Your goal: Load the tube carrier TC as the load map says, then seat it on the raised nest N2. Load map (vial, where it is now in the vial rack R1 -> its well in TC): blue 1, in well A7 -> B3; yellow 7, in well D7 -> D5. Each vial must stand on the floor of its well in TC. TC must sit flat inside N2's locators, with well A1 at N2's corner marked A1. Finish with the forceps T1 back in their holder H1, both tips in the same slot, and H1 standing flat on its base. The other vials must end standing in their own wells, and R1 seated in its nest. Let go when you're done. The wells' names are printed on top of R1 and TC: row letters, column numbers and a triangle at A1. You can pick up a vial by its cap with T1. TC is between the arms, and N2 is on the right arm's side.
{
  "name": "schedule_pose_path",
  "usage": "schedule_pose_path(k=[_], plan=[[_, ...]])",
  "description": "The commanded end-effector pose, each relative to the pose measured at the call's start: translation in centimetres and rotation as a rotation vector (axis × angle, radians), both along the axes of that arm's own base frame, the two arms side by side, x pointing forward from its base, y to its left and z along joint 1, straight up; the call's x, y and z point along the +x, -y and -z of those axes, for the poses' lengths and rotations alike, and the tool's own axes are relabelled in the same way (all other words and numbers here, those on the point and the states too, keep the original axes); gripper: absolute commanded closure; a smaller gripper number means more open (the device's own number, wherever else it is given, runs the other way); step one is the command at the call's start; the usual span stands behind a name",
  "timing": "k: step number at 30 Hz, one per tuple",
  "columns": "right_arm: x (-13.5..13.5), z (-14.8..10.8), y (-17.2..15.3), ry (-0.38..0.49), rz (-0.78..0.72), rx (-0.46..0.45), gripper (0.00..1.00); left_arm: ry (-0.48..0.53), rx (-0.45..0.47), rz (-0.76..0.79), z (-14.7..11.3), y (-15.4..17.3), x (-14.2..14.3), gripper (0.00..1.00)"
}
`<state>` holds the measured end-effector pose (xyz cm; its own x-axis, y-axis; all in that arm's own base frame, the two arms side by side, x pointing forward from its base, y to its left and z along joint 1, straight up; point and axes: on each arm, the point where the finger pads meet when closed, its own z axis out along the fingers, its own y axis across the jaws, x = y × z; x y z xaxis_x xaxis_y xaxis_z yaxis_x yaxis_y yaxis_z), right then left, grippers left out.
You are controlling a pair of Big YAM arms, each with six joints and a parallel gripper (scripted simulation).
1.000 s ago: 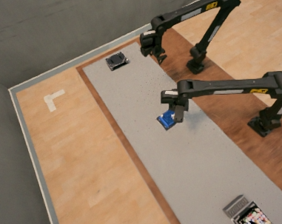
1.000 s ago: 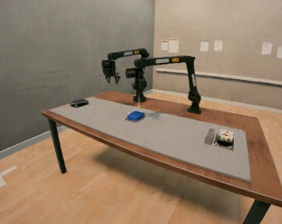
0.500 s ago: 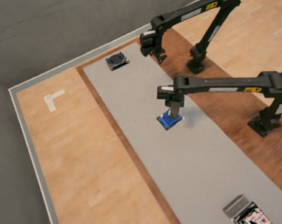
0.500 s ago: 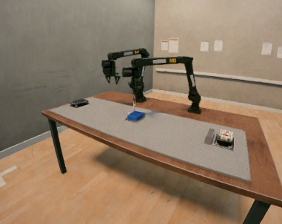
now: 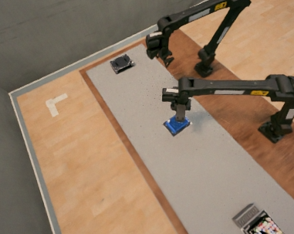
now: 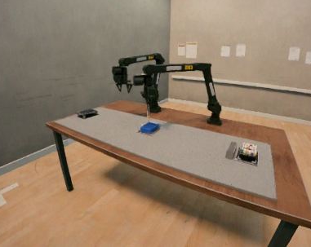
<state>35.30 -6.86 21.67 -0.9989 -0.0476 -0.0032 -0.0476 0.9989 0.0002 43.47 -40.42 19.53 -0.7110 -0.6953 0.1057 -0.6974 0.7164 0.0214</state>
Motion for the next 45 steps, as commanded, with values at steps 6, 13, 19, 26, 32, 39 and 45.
schedule_pose_path(k=[6,13,19,26,32,39,45], plan=[[0.85,-1.22,0.09,0.032,0.013,-0.007,0.0,0.053,-0.042,0.001,-3.57,1.07,0.89,0.91],[0.85,-1.22,0.09,0.032,0.013,-0.007,0.0,0.056,-0.042,0.001,-3.7,1.07,0.92,0.91],[0.85,-1.22,0.09,0.032,0.013,-0.007,0.0,0.057,-0.043,0.001,-3.78,1.07,0.94,0.91],[0.85,-1.22,0.09,0.032,0.013,-0.007,0.0,0.059,-0.044,0.001,-3.87,1.07,0.96,0.91],[0.85,-1.22,0.09,0.032,0.013,-0.007,0.0,0.061,-0.045,0.001,-3.97,1.08,0.99,0.91],[0.85,-1.22,0.09,0.032,0.013,-0.007,0.0,0.062,-0.045,0.002,-4.05,1.09,1.01,0.91],[0.85,-1.22,0.09,0.032,0.013,-0.007,0.0,0.059,-0.042,0.001,-4.08,1.0,0.91,0.91]])
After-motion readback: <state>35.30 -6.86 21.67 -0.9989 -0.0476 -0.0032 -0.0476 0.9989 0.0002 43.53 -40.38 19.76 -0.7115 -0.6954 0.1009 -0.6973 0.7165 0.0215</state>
